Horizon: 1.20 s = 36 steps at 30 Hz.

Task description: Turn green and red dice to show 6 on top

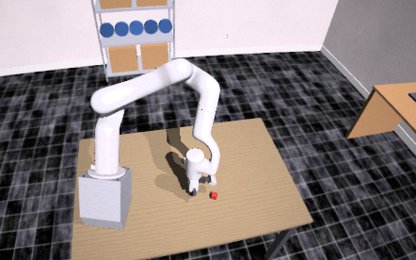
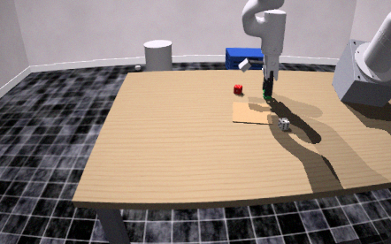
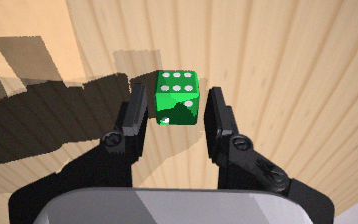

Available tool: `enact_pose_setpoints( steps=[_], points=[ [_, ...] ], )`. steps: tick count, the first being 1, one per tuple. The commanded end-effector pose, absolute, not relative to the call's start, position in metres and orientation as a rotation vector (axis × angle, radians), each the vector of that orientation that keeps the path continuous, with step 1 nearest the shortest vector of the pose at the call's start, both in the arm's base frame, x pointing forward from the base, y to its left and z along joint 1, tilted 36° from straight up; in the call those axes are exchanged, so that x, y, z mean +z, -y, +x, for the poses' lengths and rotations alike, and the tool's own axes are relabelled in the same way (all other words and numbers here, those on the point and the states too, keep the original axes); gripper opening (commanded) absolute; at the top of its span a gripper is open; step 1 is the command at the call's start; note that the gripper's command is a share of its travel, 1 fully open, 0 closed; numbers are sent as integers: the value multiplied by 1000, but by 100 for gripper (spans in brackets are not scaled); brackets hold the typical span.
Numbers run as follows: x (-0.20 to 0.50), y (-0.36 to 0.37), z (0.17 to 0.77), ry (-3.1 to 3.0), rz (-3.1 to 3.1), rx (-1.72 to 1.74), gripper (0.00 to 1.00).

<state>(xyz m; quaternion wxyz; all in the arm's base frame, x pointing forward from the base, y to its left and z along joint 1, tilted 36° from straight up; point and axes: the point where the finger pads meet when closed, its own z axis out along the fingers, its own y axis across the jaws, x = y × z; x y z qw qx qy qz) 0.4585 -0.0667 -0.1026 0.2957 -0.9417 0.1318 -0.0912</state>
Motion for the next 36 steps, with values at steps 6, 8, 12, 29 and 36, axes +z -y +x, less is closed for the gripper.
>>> enact_pose_setpoints(
  steps=[6, 8, 12, 29, 36],
  points=[
    [-115, 59, 463, -351, -2506, -245, 47],
    [-116, 58, 464, -351, -2506, -245, 47],
    [-116, 58, 464, -351, -2506, -245, 47],
    [-116, 58, 464, -351, -2506, -245, 47],
    [-116, 58, 464, -351, -2506, -245, 47]
  ],
)
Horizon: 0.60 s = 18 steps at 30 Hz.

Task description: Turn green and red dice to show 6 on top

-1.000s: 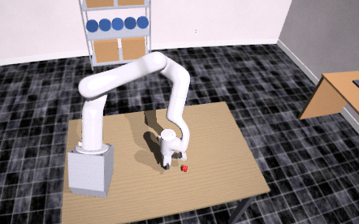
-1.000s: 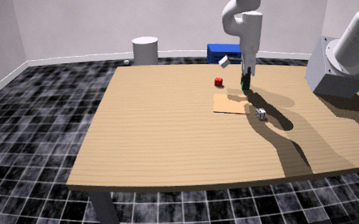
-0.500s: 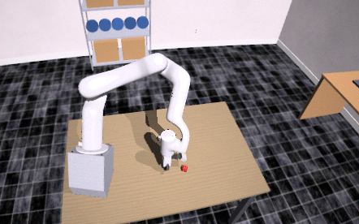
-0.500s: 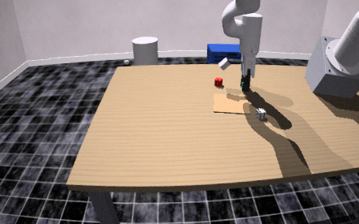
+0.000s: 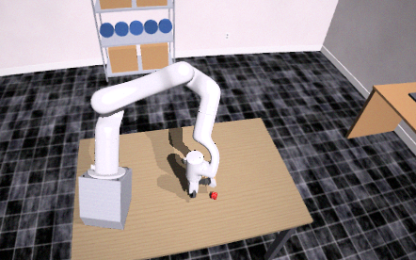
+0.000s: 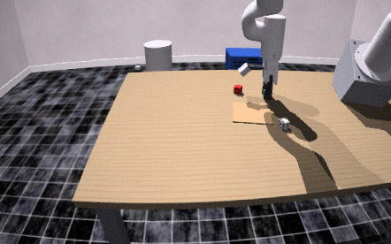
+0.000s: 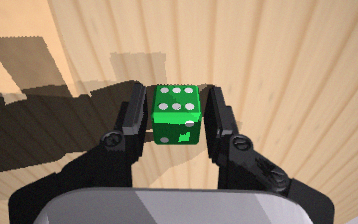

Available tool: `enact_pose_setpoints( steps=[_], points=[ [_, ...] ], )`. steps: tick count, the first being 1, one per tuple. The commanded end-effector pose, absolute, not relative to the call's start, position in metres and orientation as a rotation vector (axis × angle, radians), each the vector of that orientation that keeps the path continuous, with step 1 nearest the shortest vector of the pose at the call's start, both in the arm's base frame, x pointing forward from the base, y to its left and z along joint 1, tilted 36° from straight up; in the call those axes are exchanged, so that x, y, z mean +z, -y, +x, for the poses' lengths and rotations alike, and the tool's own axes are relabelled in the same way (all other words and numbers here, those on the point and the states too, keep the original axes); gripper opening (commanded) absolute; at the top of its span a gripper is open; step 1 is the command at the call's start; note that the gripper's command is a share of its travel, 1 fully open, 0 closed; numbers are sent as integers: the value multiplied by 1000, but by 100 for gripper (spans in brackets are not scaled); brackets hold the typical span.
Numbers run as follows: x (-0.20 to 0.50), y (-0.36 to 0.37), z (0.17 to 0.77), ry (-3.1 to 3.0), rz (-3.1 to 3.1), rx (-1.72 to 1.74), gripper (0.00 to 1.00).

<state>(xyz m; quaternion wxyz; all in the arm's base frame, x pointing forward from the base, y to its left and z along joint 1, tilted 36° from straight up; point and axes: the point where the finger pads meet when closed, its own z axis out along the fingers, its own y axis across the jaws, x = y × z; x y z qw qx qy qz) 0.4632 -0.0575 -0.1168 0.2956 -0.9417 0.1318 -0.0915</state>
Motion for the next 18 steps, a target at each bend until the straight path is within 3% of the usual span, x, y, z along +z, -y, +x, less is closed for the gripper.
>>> enact_pose_setpoints(
  steps=[1, 10, 11, 18],
  points=[
    [-116, 58, 464, -351, -2506, -245, 47],
    [-116, 58, 464, -351, -2506, -245, 47],
    [-116, 58, 464, -351, -2506, -245, 27],
    [-116, 58, 464, -351, -2506, -245, 27]
  ],
)
